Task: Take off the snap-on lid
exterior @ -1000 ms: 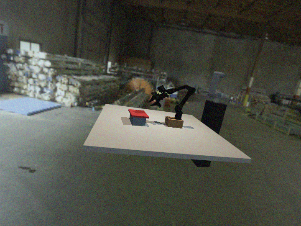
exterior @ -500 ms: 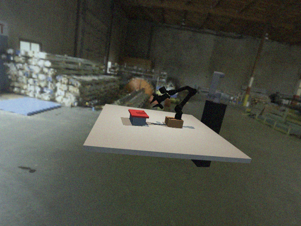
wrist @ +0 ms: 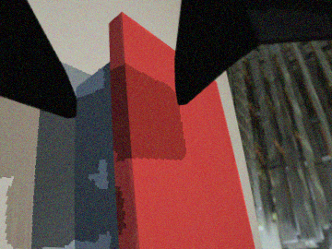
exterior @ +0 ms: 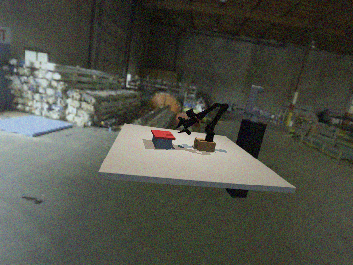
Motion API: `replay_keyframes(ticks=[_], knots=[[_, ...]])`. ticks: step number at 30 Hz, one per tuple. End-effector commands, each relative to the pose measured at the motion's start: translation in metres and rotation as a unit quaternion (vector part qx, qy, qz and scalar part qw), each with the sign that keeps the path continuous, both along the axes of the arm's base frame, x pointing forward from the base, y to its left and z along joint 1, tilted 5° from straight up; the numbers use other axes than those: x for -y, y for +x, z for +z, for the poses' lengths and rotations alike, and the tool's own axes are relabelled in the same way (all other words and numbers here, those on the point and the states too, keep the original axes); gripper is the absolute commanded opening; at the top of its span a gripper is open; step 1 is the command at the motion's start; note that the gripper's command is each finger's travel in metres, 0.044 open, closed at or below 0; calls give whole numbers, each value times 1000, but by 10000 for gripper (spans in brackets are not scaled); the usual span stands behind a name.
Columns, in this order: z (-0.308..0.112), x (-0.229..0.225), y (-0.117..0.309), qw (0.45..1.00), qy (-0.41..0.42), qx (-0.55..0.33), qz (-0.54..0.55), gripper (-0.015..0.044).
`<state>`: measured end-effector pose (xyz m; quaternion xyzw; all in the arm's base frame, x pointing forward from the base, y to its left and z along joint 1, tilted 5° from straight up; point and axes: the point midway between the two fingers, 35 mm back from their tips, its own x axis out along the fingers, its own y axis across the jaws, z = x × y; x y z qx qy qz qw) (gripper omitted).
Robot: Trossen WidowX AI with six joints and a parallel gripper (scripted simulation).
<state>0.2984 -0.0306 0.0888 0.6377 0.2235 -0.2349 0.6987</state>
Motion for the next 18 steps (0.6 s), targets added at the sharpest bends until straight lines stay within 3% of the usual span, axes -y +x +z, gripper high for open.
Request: replay_keyframes(ticks=[1, 18], knots=[[-7, 0, 3, 1000, 1, -7, 3, 235], [-22, 1, 25, 1000, 1, -7, 3, 235]])
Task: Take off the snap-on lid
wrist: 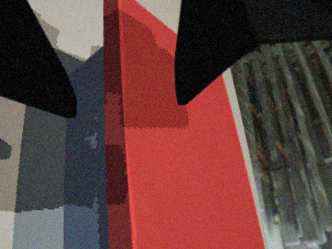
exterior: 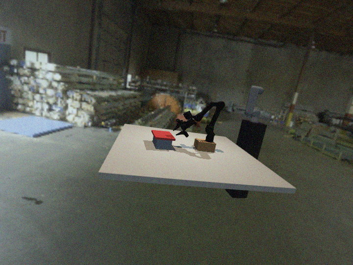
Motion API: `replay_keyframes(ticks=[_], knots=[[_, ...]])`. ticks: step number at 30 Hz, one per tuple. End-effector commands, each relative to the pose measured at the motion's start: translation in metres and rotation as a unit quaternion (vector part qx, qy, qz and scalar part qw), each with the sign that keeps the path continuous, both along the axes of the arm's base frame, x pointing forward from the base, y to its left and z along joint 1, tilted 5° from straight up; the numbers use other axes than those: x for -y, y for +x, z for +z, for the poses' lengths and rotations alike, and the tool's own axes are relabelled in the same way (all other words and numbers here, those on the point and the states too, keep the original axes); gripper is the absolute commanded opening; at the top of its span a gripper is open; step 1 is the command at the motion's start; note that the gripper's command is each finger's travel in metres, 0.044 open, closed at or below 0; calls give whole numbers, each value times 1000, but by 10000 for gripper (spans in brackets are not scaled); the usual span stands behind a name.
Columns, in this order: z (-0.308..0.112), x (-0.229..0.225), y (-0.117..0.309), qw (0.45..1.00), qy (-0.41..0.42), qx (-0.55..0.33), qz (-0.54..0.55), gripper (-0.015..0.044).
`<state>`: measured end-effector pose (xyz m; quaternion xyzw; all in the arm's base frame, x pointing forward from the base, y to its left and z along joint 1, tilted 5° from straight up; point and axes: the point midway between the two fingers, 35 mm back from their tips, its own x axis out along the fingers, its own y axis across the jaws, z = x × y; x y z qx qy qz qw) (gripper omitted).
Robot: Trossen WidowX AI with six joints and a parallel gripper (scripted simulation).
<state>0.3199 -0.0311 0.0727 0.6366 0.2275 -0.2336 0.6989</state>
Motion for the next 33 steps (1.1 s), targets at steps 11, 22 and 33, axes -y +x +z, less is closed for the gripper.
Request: replay_keyframes(ticks=[11, 22, 33], knots=[[-17, 1, 17, 1000, 0, -4, -1, 235], [-30, 1, 29, 1000, 1, -3, -1, 235], [-31, 1, 30, 1000, 1, -3, -1, 116]])
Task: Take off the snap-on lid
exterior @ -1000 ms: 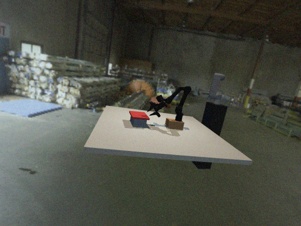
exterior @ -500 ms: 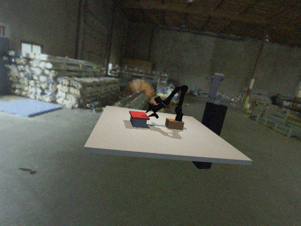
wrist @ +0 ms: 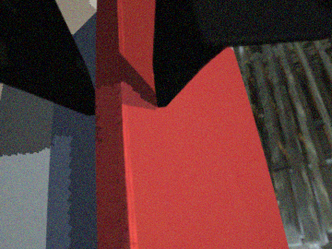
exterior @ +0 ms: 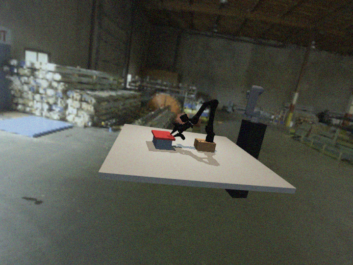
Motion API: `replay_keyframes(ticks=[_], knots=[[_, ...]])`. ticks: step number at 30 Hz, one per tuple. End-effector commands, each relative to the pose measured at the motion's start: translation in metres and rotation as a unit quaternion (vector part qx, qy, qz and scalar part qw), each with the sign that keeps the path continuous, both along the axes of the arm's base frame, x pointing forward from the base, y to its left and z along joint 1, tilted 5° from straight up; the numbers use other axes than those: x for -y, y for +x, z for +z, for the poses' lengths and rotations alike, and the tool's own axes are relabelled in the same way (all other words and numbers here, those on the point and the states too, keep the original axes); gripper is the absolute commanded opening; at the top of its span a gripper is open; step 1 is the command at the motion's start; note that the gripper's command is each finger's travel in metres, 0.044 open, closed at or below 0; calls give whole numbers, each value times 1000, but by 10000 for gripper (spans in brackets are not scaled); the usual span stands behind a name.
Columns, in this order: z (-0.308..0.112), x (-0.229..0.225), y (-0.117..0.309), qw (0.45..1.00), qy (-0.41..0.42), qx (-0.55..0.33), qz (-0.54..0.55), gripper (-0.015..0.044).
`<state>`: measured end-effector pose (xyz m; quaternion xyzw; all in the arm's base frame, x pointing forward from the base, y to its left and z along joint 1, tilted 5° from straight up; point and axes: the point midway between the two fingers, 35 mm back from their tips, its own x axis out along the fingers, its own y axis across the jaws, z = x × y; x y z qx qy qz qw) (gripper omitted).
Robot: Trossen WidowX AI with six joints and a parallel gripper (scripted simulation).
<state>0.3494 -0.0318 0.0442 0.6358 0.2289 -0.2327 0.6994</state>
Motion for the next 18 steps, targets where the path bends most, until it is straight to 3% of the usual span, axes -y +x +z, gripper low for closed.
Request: replay_keyframes(ticks=[1, 4, 8, 18], knots=[[-2, 0, 0, 1000, 1, -3, -3, 110], [-2, 0, 0, 1000, 1, -3, -3, 90], [-2, 0, 0, 1000, 1, -3, -3, 0], [0, 0, -1, 1000, 0, -2, -1, 0]])
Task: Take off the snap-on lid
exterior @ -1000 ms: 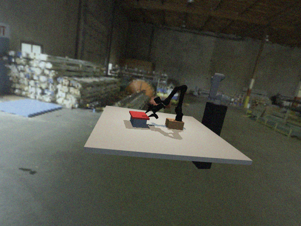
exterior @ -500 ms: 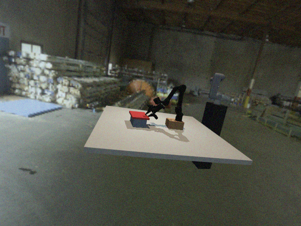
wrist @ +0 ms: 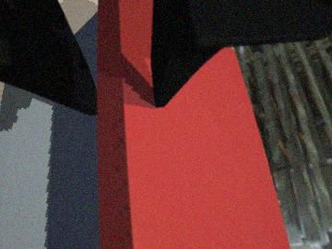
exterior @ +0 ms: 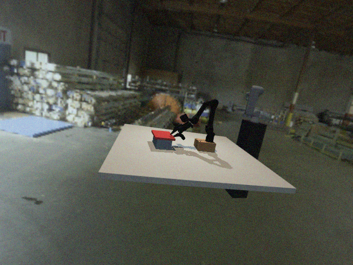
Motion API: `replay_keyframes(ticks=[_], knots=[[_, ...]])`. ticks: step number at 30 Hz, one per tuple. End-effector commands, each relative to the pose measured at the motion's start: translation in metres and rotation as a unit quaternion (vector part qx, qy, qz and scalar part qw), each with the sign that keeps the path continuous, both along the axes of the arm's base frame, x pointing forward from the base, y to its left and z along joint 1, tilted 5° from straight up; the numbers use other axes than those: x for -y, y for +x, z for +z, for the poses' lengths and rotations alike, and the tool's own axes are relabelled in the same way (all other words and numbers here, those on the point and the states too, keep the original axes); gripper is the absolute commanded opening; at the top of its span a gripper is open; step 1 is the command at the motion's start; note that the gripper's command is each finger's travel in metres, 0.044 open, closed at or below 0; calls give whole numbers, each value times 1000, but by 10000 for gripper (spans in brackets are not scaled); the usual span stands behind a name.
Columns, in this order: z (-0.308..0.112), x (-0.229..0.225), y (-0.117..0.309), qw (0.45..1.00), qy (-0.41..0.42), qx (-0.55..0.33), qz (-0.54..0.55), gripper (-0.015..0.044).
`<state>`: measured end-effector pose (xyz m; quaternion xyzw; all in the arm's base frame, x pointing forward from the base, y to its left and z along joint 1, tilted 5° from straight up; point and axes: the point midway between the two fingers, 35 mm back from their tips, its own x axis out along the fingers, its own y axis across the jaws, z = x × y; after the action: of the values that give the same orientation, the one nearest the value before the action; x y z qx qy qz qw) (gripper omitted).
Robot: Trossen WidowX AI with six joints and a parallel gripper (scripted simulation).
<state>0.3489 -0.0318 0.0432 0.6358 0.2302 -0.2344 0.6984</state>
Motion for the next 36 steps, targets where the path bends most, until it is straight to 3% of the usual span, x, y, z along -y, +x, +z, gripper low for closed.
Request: replay_keyframes(ticks=[1, 36], knots=[[2, 0, 0, 1000, 0, 1, 0, 0], [9, -1, -2, 1000, 0, 1, 0, 0]])
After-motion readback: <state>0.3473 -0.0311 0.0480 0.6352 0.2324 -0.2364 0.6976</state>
